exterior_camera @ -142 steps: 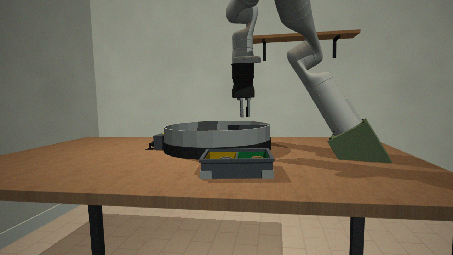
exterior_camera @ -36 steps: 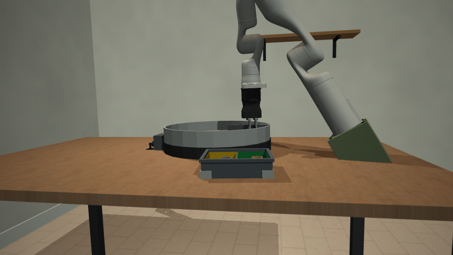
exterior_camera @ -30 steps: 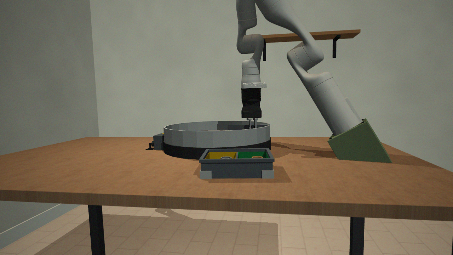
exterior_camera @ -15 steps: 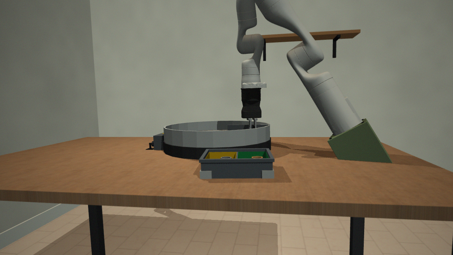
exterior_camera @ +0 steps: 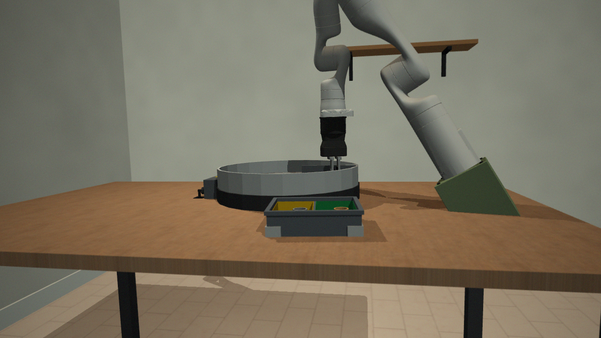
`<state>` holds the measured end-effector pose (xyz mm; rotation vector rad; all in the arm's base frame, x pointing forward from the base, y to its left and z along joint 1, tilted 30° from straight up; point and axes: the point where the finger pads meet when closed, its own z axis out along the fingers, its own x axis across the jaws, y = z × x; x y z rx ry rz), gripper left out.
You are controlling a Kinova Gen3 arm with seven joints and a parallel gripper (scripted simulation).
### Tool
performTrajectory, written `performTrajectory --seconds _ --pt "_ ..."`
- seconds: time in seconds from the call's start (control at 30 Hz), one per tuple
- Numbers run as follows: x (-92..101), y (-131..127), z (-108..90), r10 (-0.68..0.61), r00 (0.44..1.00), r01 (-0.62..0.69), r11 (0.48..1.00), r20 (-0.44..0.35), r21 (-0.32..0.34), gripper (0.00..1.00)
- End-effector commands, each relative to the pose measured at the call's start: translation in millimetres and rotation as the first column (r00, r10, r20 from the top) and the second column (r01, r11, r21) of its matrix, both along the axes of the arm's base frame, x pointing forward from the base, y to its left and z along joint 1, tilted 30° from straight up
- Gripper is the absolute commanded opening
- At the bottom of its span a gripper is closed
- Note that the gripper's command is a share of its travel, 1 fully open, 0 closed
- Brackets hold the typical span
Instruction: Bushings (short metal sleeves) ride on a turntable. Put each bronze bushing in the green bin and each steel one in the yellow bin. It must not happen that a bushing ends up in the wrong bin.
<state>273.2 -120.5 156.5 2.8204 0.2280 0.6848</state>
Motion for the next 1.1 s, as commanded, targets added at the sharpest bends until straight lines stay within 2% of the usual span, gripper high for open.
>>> performTrajectory --seconds 0.0,1.07 --pt "0.0 -0.1 0.1 0.0 1.0 0.0 1.0 0.0 0.0 0.0" --pt "-1.4 0.5 2.7 -0.001 1.0 0.001 1.0 0.001 0.0 0.0"
